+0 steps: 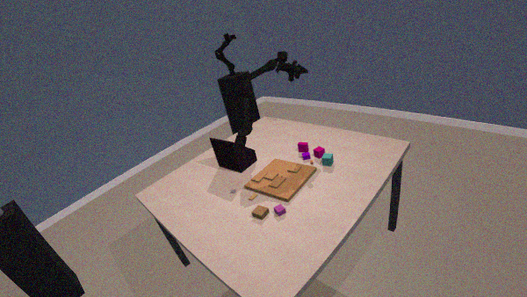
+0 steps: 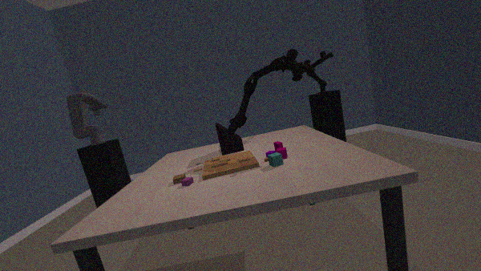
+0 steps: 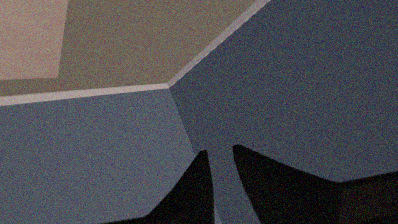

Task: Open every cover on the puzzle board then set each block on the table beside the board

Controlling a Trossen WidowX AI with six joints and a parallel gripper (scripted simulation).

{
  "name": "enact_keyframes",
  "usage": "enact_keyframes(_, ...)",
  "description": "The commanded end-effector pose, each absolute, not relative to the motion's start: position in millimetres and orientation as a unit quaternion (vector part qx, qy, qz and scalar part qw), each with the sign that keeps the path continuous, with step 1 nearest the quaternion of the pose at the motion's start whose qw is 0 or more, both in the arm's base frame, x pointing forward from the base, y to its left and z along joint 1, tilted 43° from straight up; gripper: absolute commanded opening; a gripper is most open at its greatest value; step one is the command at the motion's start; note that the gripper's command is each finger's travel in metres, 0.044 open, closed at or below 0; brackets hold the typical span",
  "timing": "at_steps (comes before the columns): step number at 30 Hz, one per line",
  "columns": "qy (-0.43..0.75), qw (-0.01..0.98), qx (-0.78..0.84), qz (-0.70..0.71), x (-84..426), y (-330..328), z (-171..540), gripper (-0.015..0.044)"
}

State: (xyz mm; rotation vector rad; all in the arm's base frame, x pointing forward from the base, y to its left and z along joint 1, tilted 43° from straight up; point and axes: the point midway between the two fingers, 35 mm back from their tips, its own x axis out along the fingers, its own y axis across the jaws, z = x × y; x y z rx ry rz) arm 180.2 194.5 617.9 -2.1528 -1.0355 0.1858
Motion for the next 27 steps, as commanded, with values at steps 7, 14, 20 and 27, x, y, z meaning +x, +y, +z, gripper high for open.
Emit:
enact_keyframes(7, -0.361, 0.396, -0.833, 0.136, 215.9, 209.5, 583.6, 0.0000)
enact_keyframes(14, -0.328, 0.413, -0.830, 0.182, 240.6, 218.0, 554.6, 0.0000)
enact_keyframes(20, -0.295, 0.436, -0.822, 0.219, 262.4, 221.3, 530.4, 0.0000)
enact_keyframes(27, -0.253, 0.467, -0.806, 0.262, 287.5, 222.7, 500.5, 0.0000)
